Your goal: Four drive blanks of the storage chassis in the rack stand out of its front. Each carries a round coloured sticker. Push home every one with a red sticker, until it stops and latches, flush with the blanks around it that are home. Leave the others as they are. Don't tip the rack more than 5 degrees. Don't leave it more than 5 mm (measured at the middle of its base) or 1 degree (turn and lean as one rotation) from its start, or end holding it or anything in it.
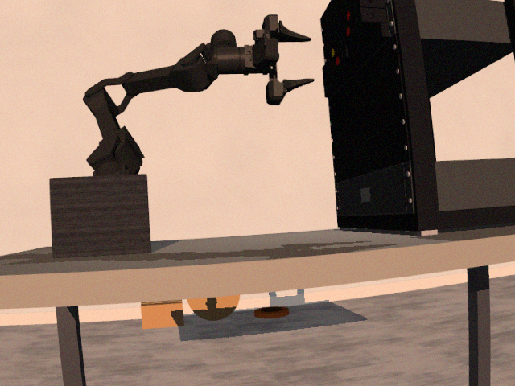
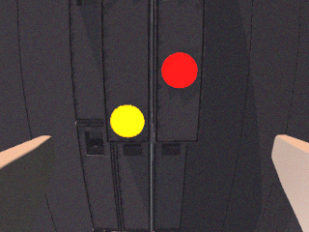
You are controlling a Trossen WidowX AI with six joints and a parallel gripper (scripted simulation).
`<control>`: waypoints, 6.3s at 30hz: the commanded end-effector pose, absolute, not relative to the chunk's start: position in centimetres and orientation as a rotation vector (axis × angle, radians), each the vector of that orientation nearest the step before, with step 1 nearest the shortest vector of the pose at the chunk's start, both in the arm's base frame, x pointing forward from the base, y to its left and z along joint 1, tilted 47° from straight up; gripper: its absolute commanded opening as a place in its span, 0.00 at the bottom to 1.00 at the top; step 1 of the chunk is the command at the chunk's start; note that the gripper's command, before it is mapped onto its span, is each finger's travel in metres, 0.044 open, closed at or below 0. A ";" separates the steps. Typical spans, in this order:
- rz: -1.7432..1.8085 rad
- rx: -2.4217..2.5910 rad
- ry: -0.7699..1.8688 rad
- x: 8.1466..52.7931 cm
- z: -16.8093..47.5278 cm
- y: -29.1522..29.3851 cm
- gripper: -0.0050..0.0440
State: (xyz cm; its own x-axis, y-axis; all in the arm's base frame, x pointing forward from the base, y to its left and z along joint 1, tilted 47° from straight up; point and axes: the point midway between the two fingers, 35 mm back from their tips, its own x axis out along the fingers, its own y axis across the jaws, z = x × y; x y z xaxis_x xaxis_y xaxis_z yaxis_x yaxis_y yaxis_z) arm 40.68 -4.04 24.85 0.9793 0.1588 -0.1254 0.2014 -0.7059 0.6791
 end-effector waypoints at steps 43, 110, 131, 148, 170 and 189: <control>-0.065 2.368 0.239 40.9 24.8 -5.0 1.00; -0.065 2.368 0.239 41.9 18.6 -14.5 1.00; -0.065 2.368 0.239 41.9 18.6 -14.5 0.10; -0.065 2.368 0.239 41.9 18.6 -14.5 0.10; -0.065 2.368 0.239 41.5 20.2 -10.7 0.10; -0.065 2.368 0.239 41.6 22.3 -5.3 0.10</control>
